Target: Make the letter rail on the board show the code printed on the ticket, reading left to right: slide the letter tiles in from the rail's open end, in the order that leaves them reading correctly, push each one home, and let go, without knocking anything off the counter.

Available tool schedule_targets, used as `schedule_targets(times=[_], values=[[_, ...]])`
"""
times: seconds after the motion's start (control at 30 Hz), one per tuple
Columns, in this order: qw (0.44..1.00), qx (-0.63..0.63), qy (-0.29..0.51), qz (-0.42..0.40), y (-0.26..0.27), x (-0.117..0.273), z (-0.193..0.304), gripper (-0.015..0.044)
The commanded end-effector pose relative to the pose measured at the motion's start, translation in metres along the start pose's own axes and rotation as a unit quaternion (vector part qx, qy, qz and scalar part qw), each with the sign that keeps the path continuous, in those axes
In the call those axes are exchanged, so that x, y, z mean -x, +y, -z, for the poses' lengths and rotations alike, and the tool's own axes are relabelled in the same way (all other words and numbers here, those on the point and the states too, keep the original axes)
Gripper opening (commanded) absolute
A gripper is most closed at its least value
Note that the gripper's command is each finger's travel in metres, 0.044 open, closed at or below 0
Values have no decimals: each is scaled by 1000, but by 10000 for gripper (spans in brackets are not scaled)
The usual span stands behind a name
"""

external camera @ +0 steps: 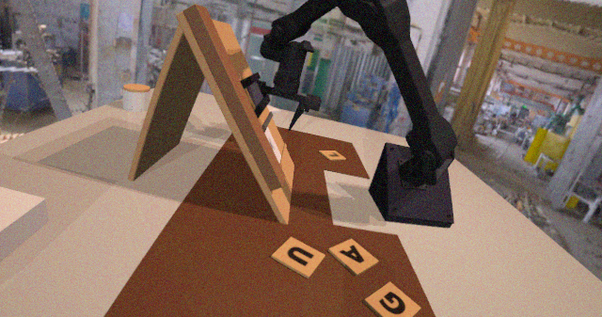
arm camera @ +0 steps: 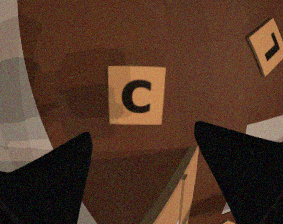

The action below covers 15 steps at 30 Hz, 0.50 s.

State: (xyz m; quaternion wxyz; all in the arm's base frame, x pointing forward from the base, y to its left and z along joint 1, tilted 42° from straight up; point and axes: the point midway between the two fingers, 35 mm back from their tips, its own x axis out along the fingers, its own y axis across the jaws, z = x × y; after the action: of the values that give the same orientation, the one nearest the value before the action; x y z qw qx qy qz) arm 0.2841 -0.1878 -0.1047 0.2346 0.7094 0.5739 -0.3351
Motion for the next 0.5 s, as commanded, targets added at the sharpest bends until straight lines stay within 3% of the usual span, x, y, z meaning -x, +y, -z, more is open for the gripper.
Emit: schedule_targets(times=[0.0, 0.3, 0.47], values=[[999, -51, -7, 17, 3, -13, -3, 340], [999, -51, -8, 17, 3, -15, -7, 340], [999, -51, -7, 17, 2, -41, -7, 340]])
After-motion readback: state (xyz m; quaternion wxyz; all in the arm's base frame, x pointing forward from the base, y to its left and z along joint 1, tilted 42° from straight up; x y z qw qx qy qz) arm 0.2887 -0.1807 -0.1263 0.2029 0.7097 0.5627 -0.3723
